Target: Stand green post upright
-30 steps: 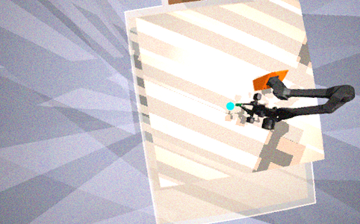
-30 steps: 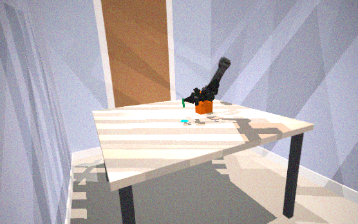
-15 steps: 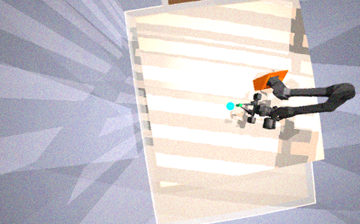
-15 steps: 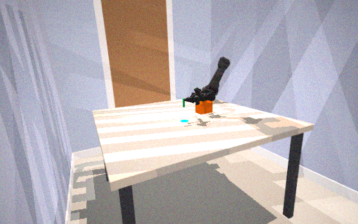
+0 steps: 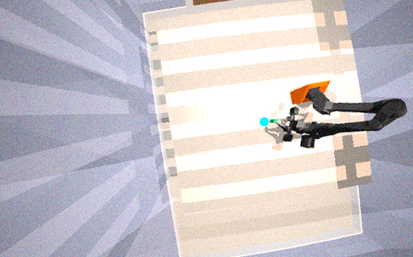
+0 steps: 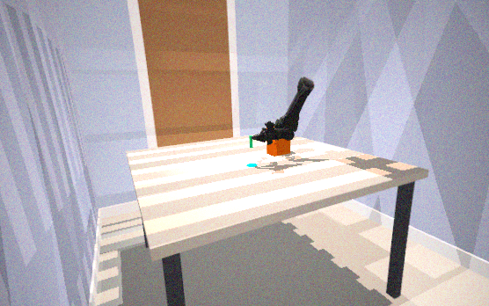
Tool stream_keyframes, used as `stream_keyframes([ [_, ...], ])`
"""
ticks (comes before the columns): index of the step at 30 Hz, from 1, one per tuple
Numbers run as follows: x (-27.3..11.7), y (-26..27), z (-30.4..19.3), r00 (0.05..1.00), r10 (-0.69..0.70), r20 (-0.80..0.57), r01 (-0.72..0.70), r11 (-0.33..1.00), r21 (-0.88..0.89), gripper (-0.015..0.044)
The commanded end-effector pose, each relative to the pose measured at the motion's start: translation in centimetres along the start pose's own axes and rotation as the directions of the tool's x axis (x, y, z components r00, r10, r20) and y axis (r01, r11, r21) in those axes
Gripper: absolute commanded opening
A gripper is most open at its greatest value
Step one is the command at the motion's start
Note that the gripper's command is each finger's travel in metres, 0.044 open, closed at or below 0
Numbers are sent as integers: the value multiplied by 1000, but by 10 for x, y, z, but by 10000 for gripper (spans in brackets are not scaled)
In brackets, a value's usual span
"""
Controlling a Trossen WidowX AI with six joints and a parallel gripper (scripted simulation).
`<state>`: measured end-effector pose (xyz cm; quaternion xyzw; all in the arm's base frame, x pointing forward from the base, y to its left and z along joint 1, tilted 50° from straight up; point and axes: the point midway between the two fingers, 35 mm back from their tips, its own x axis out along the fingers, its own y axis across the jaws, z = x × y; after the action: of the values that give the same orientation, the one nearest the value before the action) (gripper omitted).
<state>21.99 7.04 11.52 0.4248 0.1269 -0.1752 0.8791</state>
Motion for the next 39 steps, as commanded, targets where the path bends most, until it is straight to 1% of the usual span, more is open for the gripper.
stream_keyframes([
  [1, 2, 1, -7, 1000, -6, 1, 6, 1000, -2, 23],
  [39, 7, -4, -81, 1000, 0, 5, 0, 1000, -6, 23],
])
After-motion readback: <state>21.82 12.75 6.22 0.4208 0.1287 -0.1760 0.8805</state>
